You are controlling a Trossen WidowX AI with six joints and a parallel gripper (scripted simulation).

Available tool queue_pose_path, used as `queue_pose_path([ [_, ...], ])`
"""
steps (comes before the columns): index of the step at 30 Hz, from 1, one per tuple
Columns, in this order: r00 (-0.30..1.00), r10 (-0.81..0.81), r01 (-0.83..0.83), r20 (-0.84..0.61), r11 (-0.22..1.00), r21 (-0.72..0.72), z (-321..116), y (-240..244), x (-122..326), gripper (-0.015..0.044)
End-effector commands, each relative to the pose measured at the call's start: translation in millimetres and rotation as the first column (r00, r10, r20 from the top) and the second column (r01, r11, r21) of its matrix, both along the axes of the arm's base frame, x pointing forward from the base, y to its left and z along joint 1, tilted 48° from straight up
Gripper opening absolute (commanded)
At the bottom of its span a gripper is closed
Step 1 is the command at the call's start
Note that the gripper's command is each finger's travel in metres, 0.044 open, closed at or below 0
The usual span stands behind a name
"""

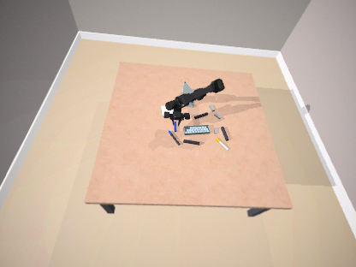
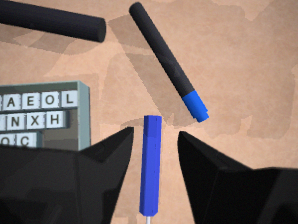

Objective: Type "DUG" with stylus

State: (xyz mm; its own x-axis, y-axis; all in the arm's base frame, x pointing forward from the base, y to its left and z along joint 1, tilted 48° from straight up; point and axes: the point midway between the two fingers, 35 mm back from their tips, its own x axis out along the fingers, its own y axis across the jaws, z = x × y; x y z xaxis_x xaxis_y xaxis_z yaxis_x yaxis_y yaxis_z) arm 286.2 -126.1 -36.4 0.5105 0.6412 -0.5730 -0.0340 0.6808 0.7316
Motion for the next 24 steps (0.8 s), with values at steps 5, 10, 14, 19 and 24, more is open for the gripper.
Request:
queue_pose_path([
  [5, 0.9, 0.291, -0.309, -0.325, 0.951, -0.004, -19.3, 6.9, 3.6, 0.015],
  [10, 0.704, 0.503, -0.538, -0.501, 0.839, 0.087, -15.4, 11.6, -6.2, 0.015],
  [14, 0.575, 0.597, -0.635, -0.559, 0.757, 0.156, -8.6, 12.0, -12.0, 0.015],
  [19, 0.575, 0.597, -0.635, -0.559, 0.757, 0.156, -8.6, 12.0, -12.0, 0.015],
  [24, 0.575, 0.597, -0.635, -0.559, 0.757, 0.156, -8.6, 12.0, -12.0, 0.015],
])
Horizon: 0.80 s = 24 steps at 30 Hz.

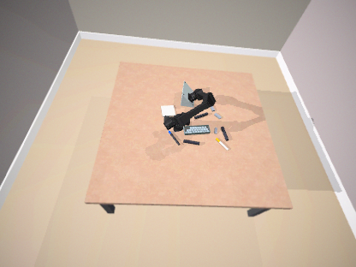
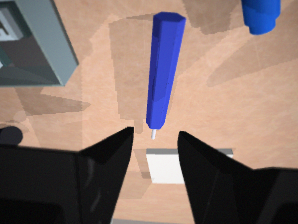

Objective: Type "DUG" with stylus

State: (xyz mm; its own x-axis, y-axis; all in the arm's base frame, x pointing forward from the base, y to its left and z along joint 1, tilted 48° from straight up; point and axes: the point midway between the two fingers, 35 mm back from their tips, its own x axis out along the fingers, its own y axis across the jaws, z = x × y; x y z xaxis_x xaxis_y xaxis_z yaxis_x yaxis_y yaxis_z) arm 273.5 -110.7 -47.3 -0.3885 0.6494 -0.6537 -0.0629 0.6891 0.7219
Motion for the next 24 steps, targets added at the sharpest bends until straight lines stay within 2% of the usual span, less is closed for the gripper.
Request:
queue_pose_path([
  [1, 1.0, 0.025, -0.025, -0.008, 1.0, -0.003, 2.2, -3.2, 0.8, 0.015],
  [24, 1.0, 0.025, -0.025, -0.008, 1.0, -0.002, -10.9, 10.8, 2.7, 0.015],
])
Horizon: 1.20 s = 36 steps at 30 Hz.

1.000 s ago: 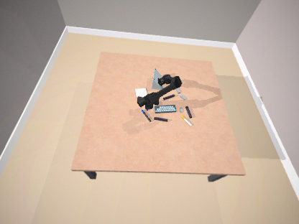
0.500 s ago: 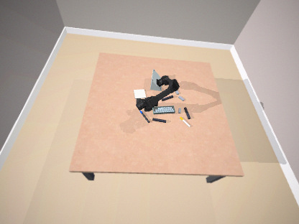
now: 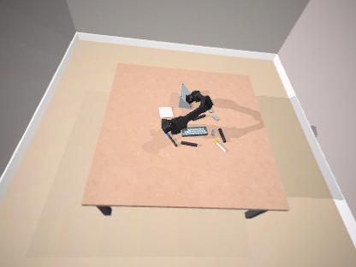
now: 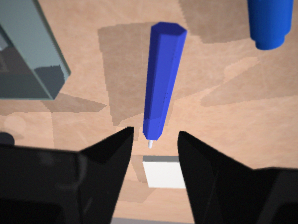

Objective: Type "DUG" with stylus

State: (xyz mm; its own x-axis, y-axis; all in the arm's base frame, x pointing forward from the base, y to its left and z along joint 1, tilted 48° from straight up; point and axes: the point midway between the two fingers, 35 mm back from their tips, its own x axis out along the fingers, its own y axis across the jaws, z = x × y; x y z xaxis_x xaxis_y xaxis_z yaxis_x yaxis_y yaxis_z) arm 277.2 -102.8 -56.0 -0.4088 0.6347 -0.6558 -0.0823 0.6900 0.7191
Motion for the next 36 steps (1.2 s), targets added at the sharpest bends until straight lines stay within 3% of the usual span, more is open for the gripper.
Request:
queue_pose_path([
  [1, 1.0, -0.005, 0.005, -0.006, 1.0, 0.002, -2.7, 3.5, -1.0, 0.015],
  [36, 1.0, -0.005, 0.005, -0.006, 1.0, 0.003, -16.1, 18.1, 0.9, 0.015],
])
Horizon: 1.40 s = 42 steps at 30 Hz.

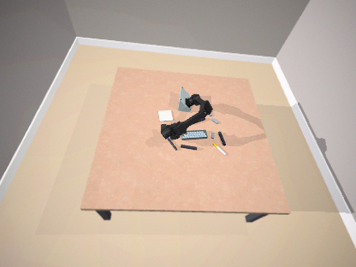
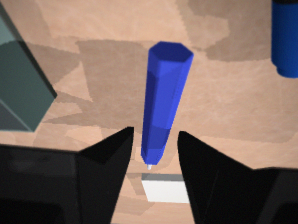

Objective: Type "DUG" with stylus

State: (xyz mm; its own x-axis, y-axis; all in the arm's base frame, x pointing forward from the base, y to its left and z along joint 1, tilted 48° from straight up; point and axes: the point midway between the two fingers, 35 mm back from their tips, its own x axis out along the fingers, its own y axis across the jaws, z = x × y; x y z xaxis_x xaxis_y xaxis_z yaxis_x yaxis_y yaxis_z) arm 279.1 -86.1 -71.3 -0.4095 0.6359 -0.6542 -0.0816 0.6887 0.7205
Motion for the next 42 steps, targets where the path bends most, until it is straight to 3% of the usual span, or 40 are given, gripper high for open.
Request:
queue_pose_path([
  [1, 1.0, 0.0, 0.0, 0.0, 1.0, 0.0, 0.0, 0.0, 0.0, 0.0124],
  [5, 1.0, 0.0, 0.0, 0.0, 1.0, 0.0, 0.0, 0.0, 0.0, 0.0019],
  [8, 1.0, 0.0, 0.0, 0.0, 1.0, 0.0, 0.0, 0.0, 0.0, 0.0],
  [16, 1.0, 0.0, 0.0, 0.0, 1.0, 0.0, 2.7, -3.1, -0.2, 0.0],
  [24, 1.0, 0.0, 0.0, -0.002, 1.0, -0.001, 33.4, -35.4, -5.0, 0.0],
  [42, 0.999, -0.046, 0.047, 0.018, 0.997, -0.057, 42.3, -32.4, -3.1, 0.0],
])
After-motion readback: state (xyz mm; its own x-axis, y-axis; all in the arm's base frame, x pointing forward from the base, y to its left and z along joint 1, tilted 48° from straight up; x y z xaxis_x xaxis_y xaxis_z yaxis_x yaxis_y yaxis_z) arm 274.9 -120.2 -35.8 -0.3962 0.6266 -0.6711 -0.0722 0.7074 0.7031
